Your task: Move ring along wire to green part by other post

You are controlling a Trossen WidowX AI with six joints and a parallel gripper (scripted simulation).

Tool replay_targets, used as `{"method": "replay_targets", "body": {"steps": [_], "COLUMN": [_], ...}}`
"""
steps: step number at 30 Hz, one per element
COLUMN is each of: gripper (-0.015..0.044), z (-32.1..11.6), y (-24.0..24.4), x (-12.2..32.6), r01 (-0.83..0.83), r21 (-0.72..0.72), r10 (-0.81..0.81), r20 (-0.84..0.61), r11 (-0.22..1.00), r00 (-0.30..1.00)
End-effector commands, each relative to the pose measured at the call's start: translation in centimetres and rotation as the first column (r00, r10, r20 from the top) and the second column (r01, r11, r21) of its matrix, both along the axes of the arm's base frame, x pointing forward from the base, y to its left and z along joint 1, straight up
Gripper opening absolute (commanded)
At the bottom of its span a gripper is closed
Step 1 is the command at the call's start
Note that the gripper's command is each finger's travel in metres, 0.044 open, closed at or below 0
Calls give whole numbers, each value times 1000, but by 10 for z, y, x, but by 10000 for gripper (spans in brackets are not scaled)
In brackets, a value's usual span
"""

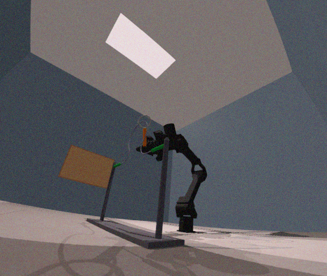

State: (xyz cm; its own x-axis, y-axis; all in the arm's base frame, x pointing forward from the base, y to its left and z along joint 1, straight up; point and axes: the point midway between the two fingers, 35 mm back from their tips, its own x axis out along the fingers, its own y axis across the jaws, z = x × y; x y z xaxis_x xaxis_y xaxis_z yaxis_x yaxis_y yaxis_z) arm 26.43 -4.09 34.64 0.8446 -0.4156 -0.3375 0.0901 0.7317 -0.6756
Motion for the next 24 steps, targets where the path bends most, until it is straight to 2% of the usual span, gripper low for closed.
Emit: {"method": "replay_targets", "body": {"steps": [1,24], "gripper": [-150,-150], "z": [3,13], "y": [-2,-10], "x": [-2,-2], "r01": [2,6], "r21": [-60,-365], "r10": [-1,1], "r20": [10,19], "r11": [998,931], "r00": [1000,1000]}}
